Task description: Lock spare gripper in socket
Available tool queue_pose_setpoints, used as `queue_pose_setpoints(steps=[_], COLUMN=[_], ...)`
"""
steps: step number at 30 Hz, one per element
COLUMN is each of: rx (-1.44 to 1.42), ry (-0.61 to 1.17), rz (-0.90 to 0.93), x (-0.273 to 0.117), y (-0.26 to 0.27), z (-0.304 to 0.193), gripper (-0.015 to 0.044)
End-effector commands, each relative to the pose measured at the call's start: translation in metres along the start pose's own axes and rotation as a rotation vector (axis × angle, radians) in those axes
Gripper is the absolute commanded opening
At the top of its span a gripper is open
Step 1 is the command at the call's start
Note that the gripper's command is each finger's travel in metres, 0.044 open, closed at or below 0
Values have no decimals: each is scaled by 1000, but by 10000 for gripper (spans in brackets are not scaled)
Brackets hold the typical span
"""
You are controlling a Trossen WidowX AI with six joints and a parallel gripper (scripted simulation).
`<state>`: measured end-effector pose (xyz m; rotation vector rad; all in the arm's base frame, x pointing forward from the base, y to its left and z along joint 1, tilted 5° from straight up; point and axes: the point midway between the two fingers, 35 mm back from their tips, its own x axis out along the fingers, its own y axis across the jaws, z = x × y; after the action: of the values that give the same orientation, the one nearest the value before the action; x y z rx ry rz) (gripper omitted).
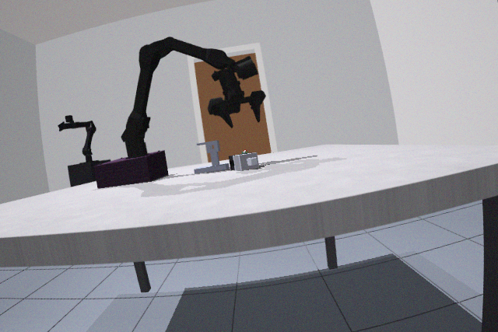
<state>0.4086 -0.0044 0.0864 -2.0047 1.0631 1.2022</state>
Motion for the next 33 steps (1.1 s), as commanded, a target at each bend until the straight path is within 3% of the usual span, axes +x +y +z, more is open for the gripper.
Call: queue_pose_setpoints(steps=[1,9,18,33], rx=[-113,-113,-113,-113], ry=[152,152,150,150], rz=[46,46,45,45], x=[13,17,74,94], y=[30,30,38,40], z=[-38,-36,-14,-7], gripper=[440,440,440,440])
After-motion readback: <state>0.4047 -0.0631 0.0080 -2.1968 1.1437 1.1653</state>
